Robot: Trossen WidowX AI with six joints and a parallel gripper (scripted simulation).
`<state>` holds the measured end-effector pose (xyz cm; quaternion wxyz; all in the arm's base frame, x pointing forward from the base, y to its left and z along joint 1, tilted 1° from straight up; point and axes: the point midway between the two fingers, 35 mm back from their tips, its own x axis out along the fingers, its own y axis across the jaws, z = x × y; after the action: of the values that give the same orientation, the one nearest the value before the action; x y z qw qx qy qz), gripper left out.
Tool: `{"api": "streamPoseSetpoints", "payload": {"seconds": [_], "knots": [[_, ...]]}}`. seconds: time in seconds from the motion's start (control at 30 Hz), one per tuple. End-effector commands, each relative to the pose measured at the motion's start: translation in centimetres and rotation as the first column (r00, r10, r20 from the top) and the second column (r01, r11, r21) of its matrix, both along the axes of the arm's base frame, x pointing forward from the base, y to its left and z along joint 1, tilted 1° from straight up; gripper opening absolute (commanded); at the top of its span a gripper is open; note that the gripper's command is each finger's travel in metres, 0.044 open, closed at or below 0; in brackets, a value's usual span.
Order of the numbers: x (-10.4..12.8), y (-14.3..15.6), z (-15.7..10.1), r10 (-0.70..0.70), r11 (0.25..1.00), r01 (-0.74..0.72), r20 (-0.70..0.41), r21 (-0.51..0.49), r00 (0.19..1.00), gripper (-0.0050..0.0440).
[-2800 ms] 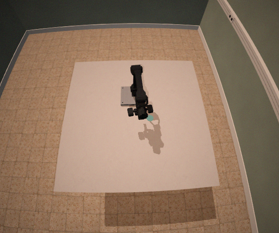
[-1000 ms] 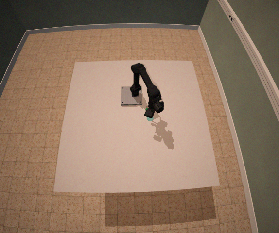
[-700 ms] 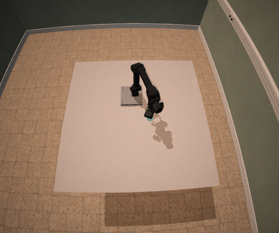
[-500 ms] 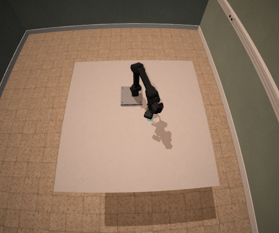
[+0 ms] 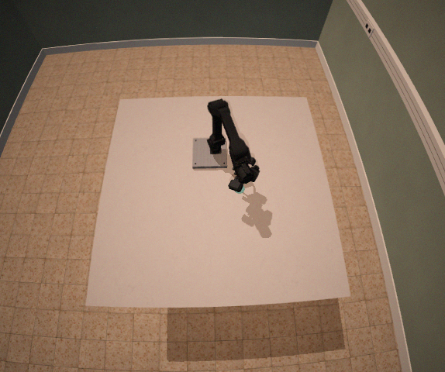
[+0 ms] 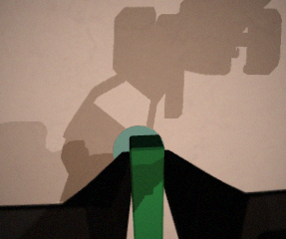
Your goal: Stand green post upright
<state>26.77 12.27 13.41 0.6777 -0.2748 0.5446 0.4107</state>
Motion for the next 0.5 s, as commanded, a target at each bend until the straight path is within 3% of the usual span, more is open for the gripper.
{"api": "streamPoseSetpoints", "payload": {"seconds": [0.0,0.47], "knots": [[0.21,0.02,0.34,-0.019,0.999,0.018,0.027,0.044,0.999,0.0022],[0.83,0.13,-0.09,-0.054,0.99,0.047,0.054,0.134,0.997,0.0022]]}}
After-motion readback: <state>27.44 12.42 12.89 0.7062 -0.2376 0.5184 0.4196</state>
